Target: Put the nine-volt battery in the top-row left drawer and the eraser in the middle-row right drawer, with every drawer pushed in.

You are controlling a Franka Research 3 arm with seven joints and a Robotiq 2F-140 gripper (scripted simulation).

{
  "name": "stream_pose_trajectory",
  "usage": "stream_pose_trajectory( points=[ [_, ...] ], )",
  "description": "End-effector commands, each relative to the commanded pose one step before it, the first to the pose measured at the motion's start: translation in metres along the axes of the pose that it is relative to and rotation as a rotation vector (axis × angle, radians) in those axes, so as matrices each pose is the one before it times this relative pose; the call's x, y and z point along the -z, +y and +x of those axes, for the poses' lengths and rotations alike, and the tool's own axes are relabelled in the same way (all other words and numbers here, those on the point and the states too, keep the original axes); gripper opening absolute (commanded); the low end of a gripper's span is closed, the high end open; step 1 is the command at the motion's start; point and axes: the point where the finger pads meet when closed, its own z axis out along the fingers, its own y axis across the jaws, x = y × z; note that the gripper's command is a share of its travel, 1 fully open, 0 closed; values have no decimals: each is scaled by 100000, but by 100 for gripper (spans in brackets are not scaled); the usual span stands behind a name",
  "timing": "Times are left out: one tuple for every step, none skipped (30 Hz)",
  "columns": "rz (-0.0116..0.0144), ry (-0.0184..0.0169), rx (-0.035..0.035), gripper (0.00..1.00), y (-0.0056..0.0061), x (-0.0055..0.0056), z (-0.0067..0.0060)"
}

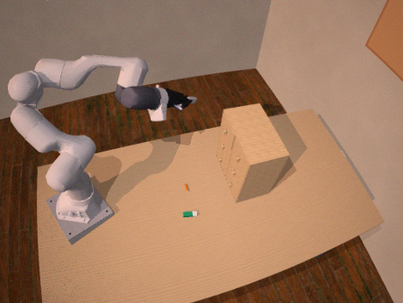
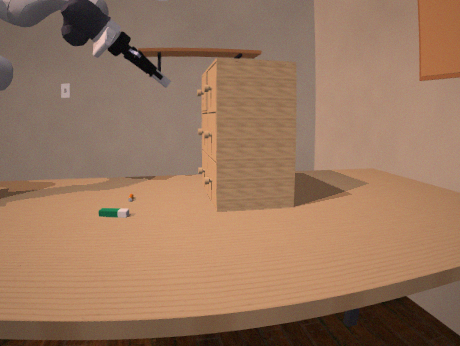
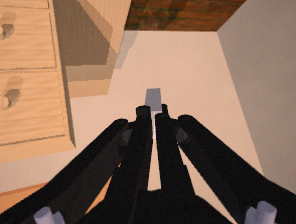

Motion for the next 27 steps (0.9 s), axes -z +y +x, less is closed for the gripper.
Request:
stream_pose_trajectory(
  points=[
    [-228,45,-1378,0,120,18,-111],
    [0,0,0,0,0,0,0],
    [0,0,0,0,0,0,0],
    [-2960,4846,-103,0,1131,-37,-134],
    [0,0,0,0,0,0,0],
    [0,0,0,0,0,0,0],
    [0,0,0,0,0,0,0],
    [0,0,0,0,0,0,0],
    [0,0,0,0,0,0,0],
    [0,0,0,0,0,0,0],
    [0,0,0,0,0,0,0],
    [0,0,0,0,0,0,0],
    [0,0,0,0,0,0,0],
    [0,0,0,0,0,0,0],
    [0,0,0,0,0,0,0],
    [0,0,0,0,0,0,0],
    [0,0,0,0,0,0,0],
    [0,0,0,0,0,0,0],
    [0,0,0,0,0,0,0],
    [0,0,0,0,0,0,0],
    [0,0,0,0,0,0,0],
    [0,0,0,0,0,0,0],
    [0,0,0,0,0,0,0],
    [0,0,0,0,0,0,0],
    [-2507,5293,-224,0,979,96,-38],
    [0,0,0,0,0,0,0],
    [0,0,0,0,0,0,0]
  ],
)
